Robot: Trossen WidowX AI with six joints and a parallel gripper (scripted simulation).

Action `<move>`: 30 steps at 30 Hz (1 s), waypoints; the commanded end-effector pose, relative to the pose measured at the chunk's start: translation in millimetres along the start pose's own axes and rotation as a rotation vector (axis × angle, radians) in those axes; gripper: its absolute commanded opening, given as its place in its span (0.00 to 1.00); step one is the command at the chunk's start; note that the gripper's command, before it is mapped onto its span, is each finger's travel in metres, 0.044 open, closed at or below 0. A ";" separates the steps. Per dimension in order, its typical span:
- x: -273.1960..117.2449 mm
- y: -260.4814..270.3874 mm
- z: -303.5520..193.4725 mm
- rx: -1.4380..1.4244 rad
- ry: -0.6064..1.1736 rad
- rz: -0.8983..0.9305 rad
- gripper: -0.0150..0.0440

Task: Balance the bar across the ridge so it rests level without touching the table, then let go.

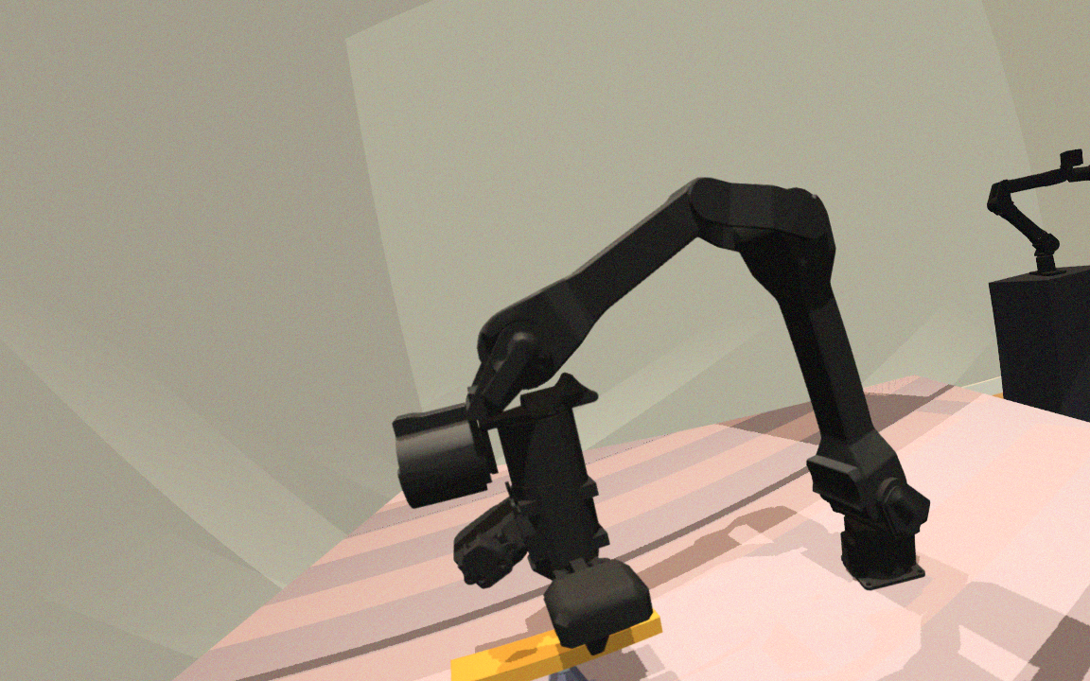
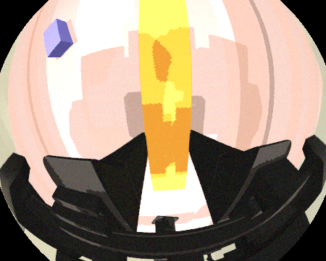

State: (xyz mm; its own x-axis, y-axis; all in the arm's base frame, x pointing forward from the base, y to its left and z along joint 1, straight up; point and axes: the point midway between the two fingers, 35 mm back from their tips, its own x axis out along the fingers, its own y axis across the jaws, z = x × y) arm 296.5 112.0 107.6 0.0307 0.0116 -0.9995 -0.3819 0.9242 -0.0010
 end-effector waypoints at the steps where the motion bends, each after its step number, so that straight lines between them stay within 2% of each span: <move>1: 0.1 0.0 0.0 0.000 0.000 0.000 0.25; 7: 0.1 0.0 0.0 0.000 0.000 0.000 0.25; 13: 0.1 0.0 0.0 0.000 0.000 0.000 0.52; 14: 0.1 0.0 0.0 0.000 0.000 0.000 0.54; 30: 0.1 0.0 0.0 0.000 0.000 0.000 0.54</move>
State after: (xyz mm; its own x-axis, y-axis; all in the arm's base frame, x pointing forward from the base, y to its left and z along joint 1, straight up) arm 296.5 112.0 107.7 0.0308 0.0117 -0.9995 -0.3818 0.9242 -0.0010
